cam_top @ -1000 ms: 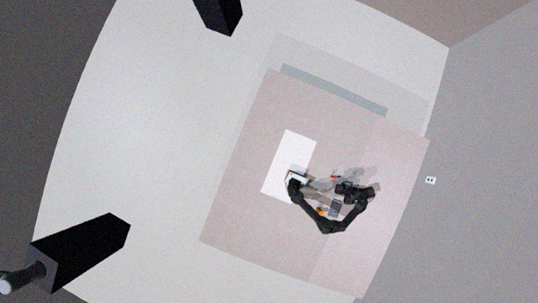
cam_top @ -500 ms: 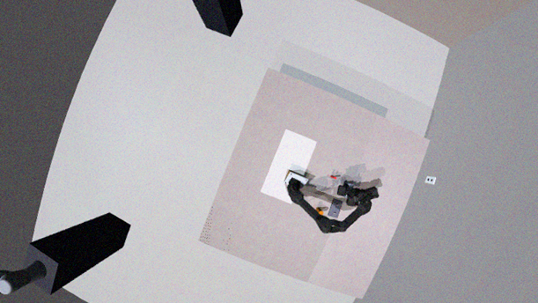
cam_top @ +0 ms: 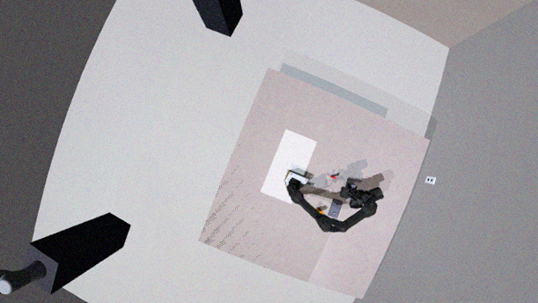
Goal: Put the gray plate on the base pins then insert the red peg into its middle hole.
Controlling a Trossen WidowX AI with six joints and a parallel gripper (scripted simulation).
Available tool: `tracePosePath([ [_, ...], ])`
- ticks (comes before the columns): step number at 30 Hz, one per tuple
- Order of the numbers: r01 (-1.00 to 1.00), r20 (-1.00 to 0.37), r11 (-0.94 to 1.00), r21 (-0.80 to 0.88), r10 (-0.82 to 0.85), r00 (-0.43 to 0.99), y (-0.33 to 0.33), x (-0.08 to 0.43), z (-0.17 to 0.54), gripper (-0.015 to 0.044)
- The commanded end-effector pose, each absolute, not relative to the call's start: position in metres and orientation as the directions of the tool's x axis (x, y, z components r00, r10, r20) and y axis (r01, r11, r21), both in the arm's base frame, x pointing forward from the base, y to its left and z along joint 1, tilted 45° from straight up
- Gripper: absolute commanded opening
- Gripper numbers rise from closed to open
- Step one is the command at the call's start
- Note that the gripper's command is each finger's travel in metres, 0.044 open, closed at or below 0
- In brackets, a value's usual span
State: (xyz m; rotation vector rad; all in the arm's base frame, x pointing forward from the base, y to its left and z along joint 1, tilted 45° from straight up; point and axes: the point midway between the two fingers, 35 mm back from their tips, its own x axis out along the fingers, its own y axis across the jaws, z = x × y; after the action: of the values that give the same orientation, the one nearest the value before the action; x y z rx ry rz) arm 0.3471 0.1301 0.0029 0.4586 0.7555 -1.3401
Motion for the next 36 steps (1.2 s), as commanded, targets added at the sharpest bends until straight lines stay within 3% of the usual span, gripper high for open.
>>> tracePosePath([
  [1,0.974,-0.720,0.196,-0.117,-0.692,0.052,0.140,0.346,0.012,0.0000],
  [17,0.974,-0.718,0.195,-0.119,-0.694,0.051,0.166,0.337,0.046,0.0000],
  [36,0.981,-0.726,0.171,-0.090,-0.686,0.053,0.109,0.351,0.064,0.0000],
])
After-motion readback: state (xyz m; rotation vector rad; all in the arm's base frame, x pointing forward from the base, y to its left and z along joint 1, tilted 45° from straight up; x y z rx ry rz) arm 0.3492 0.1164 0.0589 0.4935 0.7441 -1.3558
